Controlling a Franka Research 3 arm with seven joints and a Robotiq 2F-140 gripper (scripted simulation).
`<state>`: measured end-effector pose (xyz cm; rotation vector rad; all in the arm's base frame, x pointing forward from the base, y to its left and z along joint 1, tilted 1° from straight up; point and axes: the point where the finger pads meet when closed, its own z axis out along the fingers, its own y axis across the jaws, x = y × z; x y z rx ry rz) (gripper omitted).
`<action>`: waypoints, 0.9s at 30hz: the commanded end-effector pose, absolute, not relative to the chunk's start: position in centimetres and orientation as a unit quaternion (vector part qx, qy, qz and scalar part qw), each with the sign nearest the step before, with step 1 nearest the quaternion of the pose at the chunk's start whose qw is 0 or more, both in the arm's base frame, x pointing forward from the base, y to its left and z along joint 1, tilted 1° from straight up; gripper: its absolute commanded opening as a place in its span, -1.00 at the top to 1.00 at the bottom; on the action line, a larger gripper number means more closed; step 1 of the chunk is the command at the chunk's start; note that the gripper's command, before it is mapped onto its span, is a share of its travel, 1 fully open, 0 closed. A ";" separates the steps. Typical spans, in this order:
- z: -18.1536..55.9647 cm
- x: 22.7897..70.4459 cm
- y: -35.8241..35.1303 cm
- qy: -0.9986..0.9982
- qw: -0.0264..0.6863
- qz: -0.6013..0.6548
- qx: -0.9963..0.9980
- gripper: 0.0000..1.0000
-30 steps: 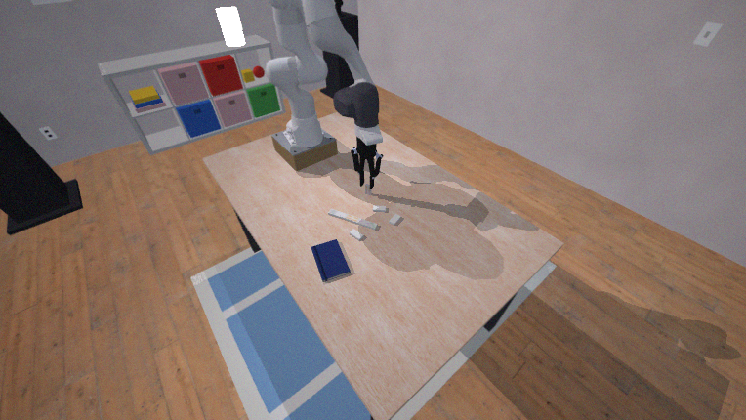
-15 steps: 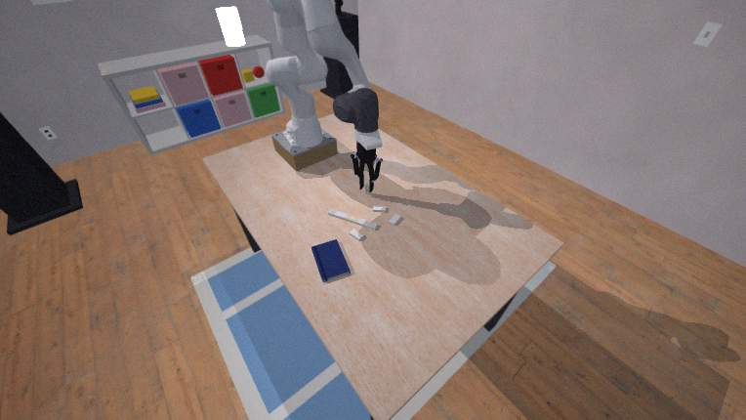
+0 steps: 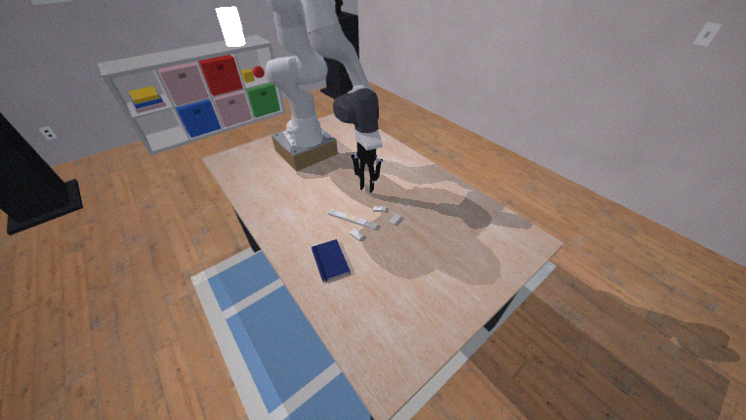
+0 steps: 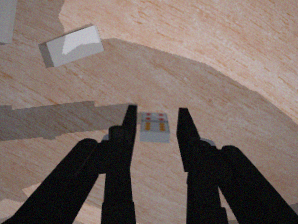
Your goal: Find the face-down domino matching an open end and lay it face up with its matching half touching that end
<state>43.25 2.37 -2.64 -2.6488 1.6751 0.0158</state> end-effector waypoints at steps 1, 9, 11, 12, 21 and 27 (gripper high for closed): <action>-2.6 43.4 2.4 0.537 0.005 0.003 -0.844 0.34; -2.6 43.4 2.4 0.537 0.005 0.003 -0.844 0.56; -2.6 43.4 2.4 0.537 0.005 0.003 -0.844 0.56; -2.6 43.4 2.4 0.537 0.005 0.003 -0.844 0.56; -2.6 43.4 2.4 0.537 0.005 0.003 -0.844 0.56; -2.6 43.4 2.4 0.537 0.005 0.003 -0.844 0.56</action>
